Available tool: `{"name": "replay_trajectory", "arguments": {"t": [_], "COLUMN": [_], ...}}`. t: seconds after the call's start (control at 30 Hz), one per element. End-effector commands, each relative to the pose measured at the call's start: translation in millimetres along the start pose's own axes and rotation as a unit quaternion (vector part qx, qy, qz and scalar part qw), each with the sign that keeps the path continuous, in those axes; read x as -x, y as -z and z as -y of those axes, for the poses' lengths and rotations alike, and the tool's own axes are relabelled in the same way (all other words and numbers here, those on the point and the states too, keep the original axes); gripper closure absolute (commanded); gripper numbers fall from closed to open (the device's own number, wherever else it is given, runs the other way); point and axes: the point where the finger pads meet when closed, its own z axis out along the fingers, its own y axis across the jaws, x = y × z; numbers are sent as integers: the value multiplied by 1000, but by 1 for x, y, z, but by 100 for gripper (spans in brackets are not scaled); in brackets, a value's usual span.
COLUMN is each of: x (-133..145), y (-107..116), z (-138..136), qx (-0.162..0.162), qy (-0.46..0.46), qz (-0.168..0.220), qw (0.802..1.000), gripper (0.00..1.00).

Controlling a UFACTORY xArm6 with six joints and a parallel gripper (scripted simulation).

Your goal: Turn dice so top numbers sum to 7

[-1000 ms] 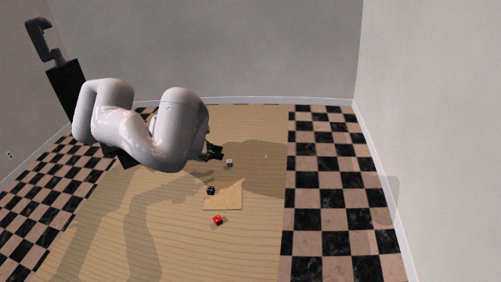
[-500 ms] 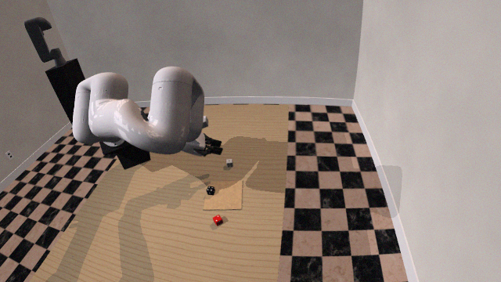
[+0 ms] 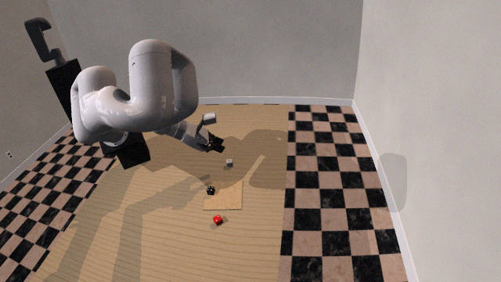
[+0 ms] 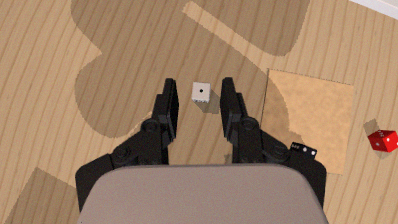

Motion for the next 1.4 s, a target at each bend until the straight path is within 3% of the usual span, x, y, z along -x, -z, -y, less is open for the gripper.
{"name": "replay_trajectory", "arguments": {"t": [0.0, 0.1, 0.17, 0.57, 0.67, 0.83, 1.03, 1.23, 1.27, 1.37], "x": [-6, -7, -13, -32, -32, -41, -46, -47, -47, -47], "y": [-6, -6, -9, -15, -15, -19, -21, -21, -21, -21], "z": [-2, -2, -2, -1, -1, -1, 0, 0, 0, 0], "qx": [7, 7, 8, 7, 7, 8, 8, 7, 7, 7], "qy": [9, 9, 9, 6, 6, 5, 5, 4, 4, 4], "qz": [86, 93, 144, 305, 306, 389, 430, 435, 435, 435], "qw": [996, 996, 989, 952, 952, 921, 903, 901, 901, 901], "gripper": [58, 58, 58, 58, 58, 58, 58, 58, 0, 0]}}
